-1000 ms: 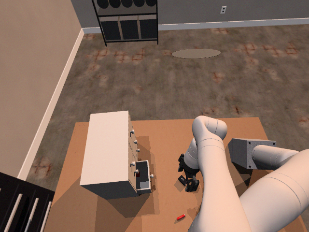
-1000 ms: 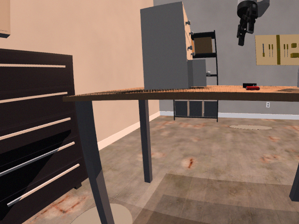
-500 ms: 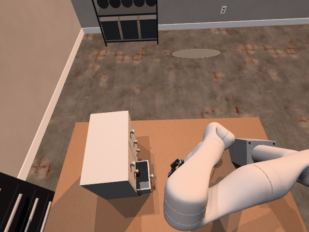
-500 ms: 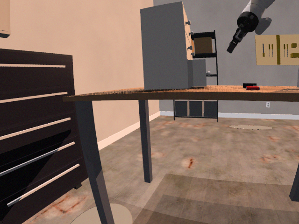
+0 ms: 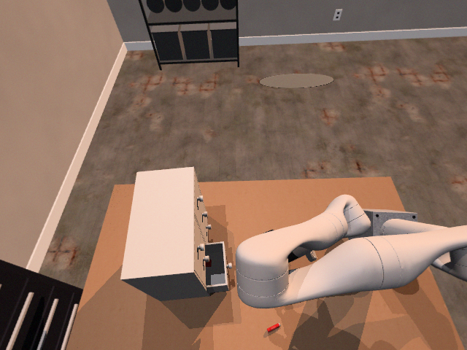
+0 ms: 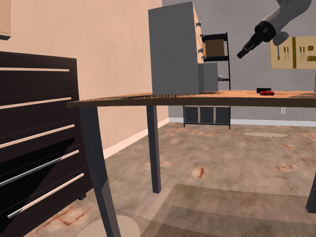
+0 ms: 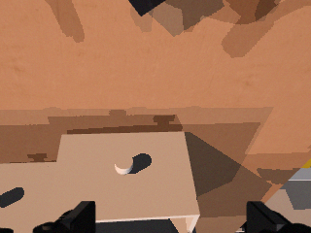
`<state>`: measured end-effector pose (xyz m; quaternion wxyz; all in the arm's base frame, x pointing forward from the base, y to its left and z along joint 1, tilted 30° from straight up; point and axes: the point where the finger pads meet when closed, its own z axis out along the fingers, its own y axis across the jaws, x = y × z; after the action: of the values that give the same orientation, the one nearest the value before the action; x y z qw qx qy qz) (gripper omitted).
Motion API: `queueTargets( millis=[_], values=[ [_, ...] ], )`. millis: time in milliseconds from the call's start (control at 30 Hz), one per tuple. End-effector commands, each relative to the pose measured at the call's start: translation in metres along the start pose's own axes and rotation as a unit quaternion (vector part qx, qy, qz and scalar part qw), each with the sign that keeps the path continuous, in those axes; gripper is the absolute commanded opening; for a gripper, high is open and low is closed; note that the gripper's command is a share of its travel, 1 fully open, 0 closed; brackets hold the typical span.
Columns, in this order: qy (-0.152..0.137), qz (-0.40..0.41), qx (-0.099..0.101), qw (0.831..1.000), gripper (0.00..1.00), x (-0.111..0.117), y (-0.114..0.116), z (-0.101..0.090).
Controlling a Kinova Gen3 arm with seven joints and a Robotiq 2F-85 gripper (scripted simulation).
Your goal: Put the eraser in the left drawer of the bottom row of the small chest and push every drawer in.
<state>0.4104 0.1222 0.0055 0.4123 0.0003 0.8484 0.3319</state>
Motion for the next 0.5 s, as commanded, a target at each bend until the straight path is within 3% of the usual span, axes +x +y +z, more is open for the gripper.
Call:
queueTargets(
  millis=[0, 233, 467],
  values=[
    [0.001, 0.005, 0.019, 1.0, 1.0, 0.011, -0.01, -0.004],
    [-0.014, -0.006, 0.052, 0.999, 1.0, 0.013, -0.024, -0.008],
    [-0.016, -0.009, 0.06, 0.998, 1.0, 0.014, -0.027, -0.01]
  ],
)
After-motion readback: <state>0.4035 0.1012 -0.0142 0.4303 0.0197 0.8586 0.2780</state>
